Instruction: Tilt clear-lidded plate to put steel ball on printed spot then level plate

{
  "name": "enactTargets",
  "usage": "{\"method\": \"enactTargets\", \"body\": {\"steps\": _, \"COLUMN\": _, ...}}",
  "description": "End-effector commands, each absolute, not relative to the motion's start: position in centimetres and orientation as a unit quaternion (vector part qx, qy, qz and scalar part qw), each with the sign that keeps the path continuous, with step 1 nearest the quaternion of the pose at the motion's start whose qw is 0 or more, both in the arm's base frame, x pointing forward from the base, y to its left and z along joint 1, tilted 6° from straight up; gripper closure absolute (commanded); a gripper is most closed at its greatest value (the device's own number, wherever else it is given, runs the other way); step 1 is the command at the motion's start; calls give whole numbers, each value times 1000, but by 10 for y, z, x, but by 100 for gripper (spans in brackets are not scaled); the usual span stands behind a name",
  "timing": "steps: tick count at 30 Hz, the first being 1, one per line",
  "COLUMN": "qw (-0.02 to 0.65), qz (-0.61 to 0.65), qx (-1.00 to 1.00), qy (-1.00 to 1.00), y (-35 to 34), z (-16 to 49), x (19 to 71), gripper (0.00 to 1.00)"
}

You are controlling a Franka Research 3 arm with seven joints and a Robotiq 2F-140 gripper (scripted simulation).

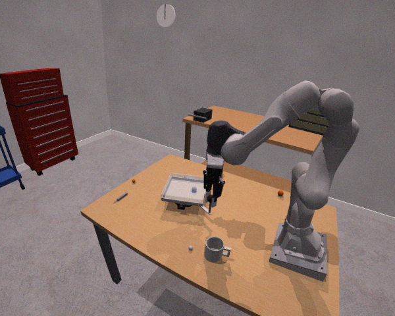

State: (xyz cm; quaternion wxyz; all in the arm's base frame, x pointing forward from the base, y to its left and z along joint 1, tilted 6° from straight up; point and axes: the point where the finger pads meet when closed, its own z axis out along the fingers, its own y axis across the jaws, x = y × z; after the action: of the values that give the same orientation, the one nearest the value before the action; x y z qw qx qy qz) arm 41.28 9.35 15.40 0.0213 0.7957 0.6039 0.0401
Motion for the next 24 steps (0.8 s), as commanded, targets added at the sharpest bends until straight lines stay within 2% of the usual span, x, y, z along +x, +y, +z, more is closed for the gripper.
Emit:
{"method": "enactTargets", "body": {"steps": 1, "qw": 23, "qz": 43, "qx": 795, "qy": 605, "y": 95, "z": 157, "x": 415, "gripper": 100}}
{"method": "enactTargets", "body": {"steps": 24, "qw": 23, "qz": 43, "qx": 795, "qy": 605, "y": 97, "z": 157, "x": 416, "gripper": 100}}
